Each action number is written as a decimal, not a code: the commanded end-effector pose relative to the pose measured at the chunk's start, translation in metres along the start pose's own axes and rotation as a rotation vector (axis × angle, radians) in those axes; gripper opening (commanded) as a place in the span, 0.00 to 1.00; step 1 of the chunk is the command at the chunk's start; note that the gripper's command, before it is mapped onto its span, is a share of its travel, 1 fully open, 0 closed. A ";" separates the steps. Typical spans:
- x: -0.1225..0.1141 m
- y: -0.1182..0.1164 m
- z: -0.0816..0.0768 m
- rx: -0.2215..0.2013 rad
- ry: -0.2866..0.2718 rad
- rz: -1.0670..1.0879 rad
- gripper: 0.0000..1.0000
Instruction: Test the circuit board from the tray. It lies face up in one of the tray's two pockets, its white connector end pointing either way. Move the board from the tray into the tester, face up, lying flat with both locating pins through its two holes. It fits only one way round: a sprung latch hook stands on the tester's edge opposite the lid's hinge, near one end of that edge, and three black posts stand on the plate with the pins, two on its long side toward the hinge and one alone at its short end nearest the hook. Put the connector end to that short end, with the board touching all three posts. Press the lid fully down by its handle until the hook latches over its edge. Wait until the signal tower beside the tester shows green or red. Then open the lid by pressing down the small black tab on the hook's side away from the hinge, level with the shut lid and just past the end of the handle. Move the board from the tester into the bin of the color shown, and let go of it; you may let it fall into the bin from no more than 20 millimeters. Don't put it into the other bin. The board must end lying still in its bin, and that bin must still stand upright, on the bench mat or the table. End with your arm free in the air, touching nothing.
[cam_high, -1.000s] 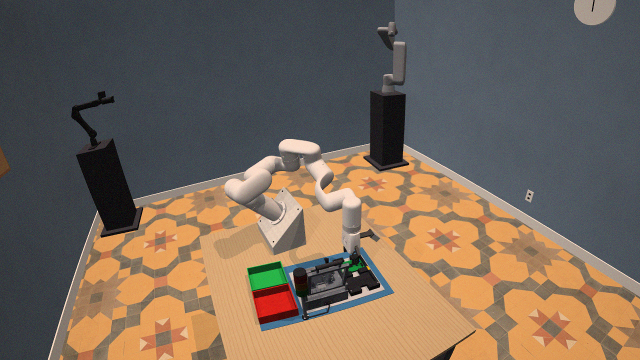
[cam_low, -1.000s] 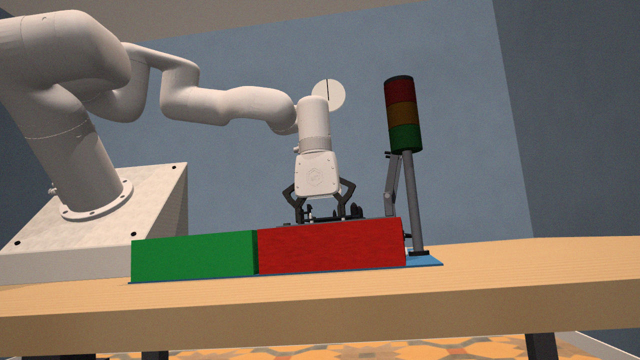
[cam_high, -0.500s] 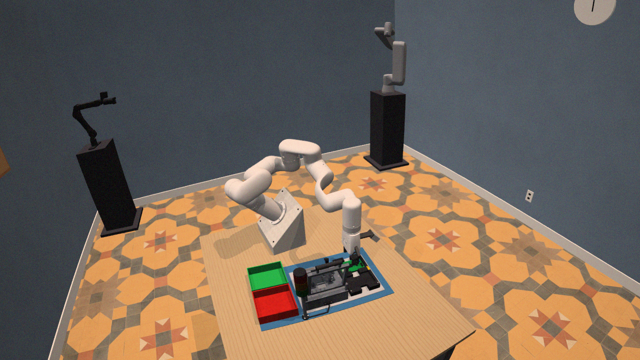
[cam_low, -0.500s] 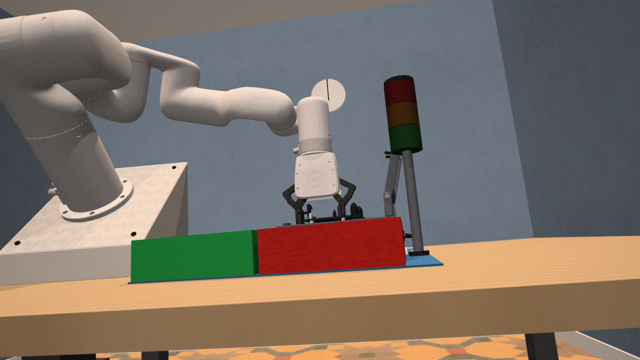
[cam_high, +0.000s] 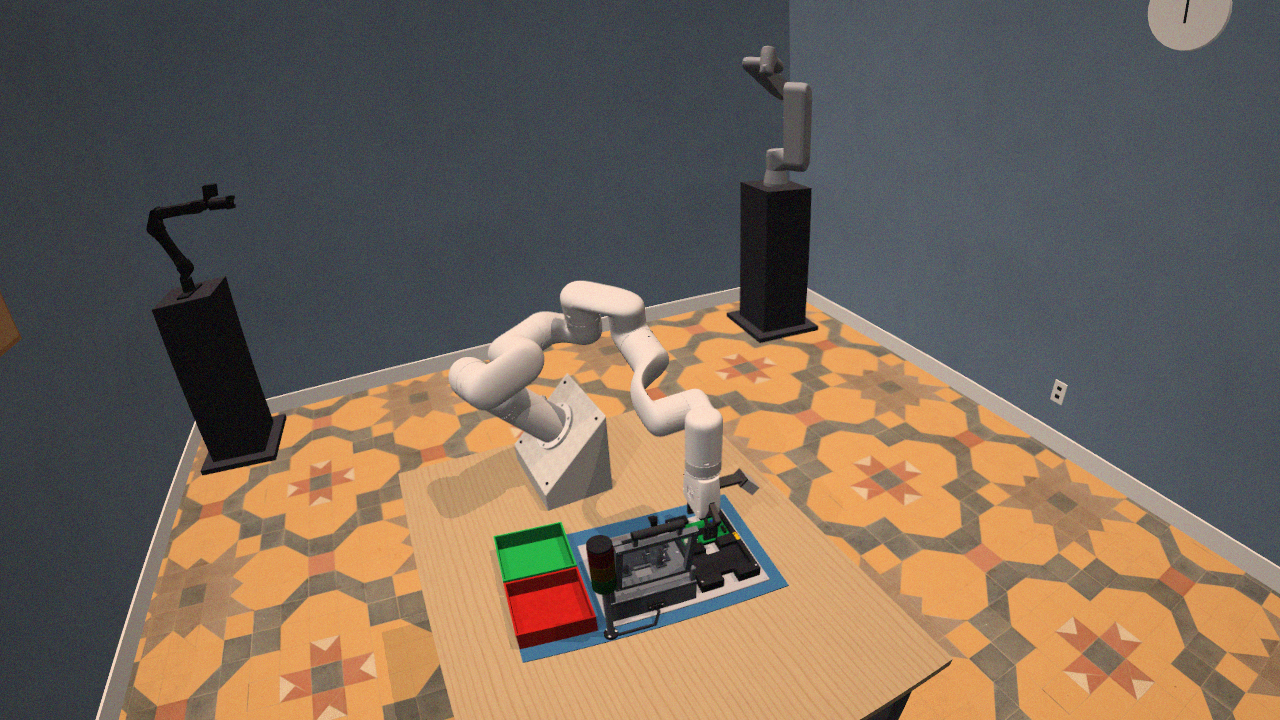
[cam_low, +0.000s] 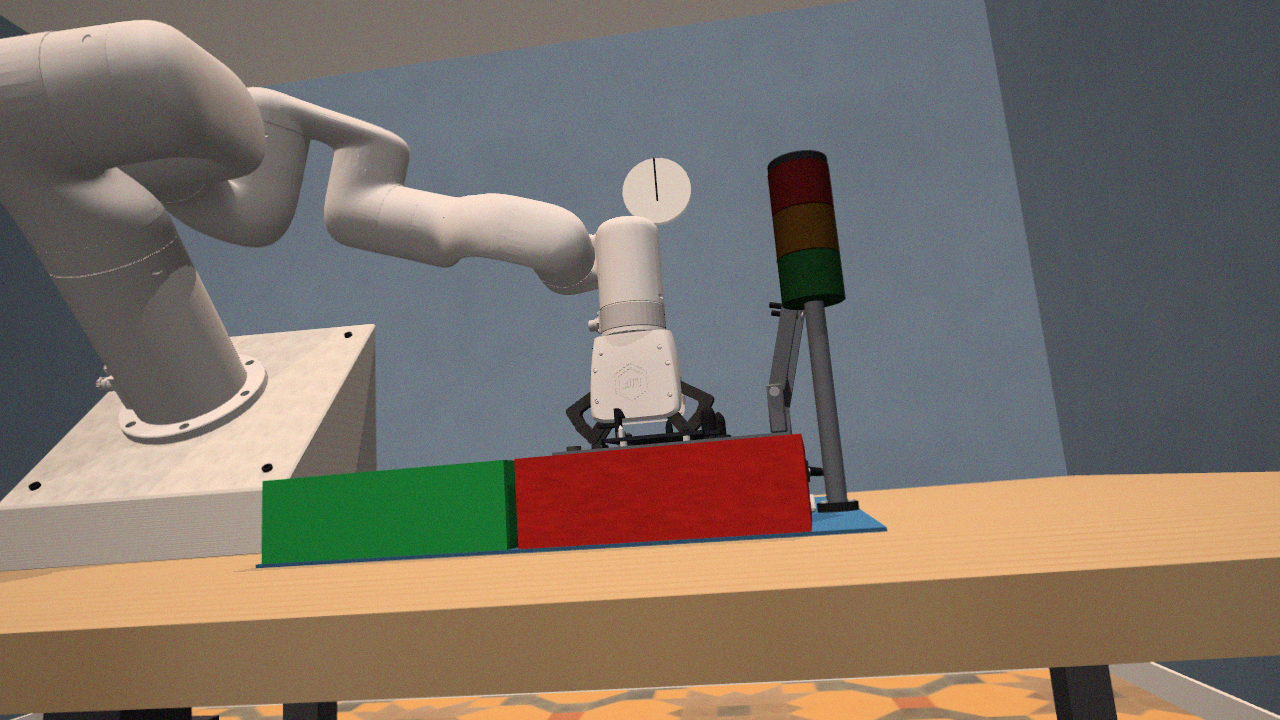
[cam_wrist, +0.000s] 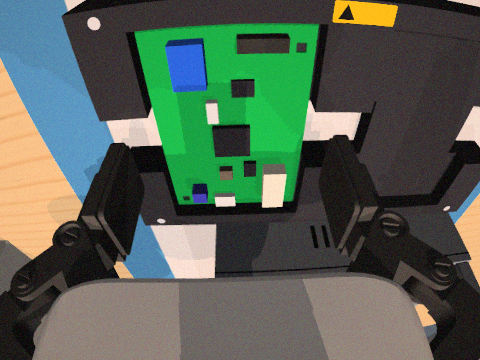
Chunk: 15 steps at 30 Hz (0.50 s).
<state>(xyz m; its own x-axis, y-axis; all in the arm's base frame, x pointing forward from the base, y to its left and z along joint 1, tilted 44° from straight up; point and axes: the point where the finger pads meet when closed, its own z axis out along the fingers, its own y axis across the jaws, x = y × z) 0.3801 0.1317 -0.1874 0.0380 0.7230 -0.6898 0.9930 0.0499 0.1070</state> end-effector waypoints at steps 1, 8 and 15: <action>0.001 0.002 0.007 -0.005 0.002 0.000 1.00; 0.001 0.002 0.008 -0.005 0.002 0.000 1.00; 0.001 0.002 0.008 -0.005 0.002 0.000 1.00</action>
<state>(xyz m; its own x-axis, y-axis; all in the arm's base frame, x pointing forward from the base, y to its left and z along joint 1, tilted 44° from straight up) 0.3819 0.1256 -0.1945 0.0378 0.7232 -0.6896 0.9929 0.0510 0.1078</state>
